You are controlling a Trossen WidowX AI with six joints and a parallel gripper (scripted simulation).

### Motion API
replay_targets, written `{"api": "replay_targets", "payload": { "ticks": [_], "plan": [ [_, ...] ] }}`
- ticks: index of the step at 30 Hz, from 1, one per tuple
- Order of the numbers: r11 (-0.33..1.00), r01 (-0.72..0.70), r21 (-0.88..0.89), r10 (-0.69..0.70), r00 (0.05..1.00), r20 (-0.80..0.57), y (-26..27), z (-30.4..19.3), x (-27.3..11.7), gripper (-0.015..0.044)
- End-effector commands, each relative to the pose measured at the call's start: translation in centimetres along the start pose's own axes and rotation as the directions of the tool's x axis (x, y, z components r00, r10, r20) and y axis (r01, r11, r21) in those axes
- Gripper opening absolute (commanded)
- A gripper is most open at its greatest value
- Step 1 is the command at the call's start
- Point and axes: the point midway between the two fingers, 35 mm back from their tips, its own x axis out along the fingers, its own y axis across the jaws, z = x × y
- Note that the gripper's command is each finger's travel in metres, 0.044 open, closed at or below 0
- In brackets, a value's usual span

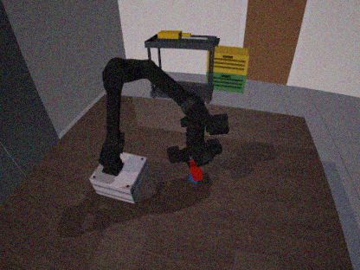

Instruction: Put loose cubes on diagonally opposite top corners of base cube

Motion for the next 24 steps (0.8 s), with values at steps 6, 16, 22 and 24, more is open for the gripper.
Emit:
{"api": "replay_targets", "payload": {
  "ticks": [6,16,22,24],
  "plan": [
    [1.0,-0.002,-0.005,0.002,1.0,0.004,0.0,0.1,0.1,0.0105],
    [1.0,-0.002,-0.005,0.002,1.0,0.004,0.0,0.1,0.1,0.0205],
    [1.0,0.0,-0.001,0.0,1.0,0.0,0.0,0.0,-0.9,0.0205],
    [1.0,0.0,-0.001,0.0,1.0,0.0,0.0,0.0,-1.1,0.0205]
  ]
}}
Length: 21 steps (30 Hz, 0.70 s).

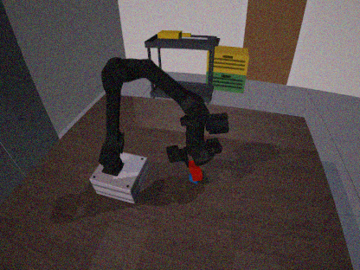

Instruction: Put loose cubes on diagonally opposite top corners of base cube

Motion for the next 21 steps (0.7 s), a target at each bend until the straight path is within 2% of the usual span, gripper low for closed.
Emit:
{"api": "replay_targets", "payload": {
  "ticks": [1,21],
  "plan": [
    [1.0,-0.008,0.0,0.008,1.0,0.001,0.2,0.0,-0.8,0.0205],
    [1.0,-0.008,0.0,0.008,1.0,0.001,0.2,0.0,-3.5,0.0205]
  ]
}}
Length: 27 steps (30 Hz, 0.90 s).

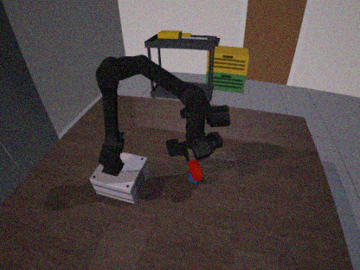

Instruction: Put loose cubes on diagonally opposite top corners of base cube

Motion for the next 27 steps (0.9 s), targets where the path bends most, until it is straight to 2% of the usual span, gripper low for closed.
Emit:
{"api": "replay_targets", "payload": {
  "ticks": [1,23,27],
  "plan": [
    [1.0,-0.007,-0.002,0.007,1.0,0.001,0.1,0.0,-0.8,0.0205],
    [1.0,-0.007,-0.002,0.007,1.0,0.001,0.1,0.0,-3.1,0.0205],
    [1.0,-0.004,0.001,0.004,1.0,0.001,0.1,0.0,-3.6,0.031]
  ]
}}
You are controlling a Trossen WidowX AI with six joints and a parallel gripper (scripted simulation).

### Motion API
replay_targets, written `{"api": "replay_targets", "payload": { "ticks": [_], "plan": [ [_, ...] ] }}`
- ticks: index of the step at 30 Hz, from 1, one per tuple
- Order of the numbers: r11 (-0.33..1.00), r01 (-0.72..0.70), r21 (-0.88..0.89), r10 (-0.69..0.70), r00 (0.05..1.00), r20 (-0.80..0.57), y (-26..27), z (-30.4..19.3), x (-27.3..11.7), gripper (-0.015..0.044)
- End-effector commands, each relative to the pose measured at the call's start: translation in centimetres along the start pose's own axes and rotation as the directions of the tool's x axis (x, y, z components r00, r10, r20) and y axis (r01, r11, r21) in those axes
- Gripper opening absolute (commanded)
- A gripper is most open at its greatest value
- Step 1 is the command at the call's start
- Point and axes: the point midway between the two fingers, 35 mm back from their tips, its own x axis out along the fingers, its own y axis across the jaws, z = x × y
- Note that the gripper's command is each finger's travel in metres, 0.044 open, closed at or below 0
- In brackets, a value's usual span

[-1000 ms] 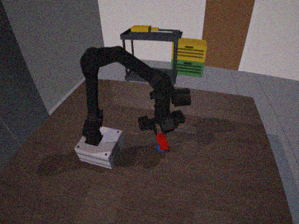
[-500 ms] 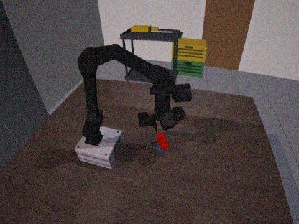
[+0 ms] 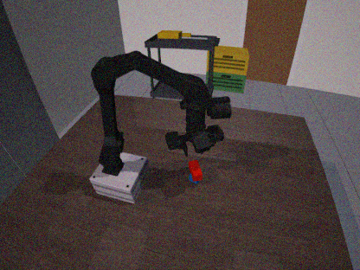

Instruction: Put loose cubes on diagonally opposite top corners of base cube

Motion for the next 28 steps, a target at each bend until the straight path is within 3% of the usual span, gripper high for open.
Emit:
{"api": "replay_targets", "payload": {
  "ticks": [1,4,10,17,28],
  "plan": [
    [1.0,-0.003,0.0,0.003,1.0,0.001,0.1,0.0,-0.6,0.0336],
    [1.0,-0.003,0.0,0.003,1.0,0.001,0.1,0.0,-0.8,0.04],
    [1.0,0.0,0.0,0.0,1.0,-0.001,0.2,-1.0,-0.7,0.04],
    [1.0,-0.001,0.001,0.001,1.0,-0.01,1.1,-10.2,-1.0,0.04],
    [1.0,-0.001,0.001,0.001,1.0,-0.01,1.1,-10.4,-1.0,0.04]
  ]
}}
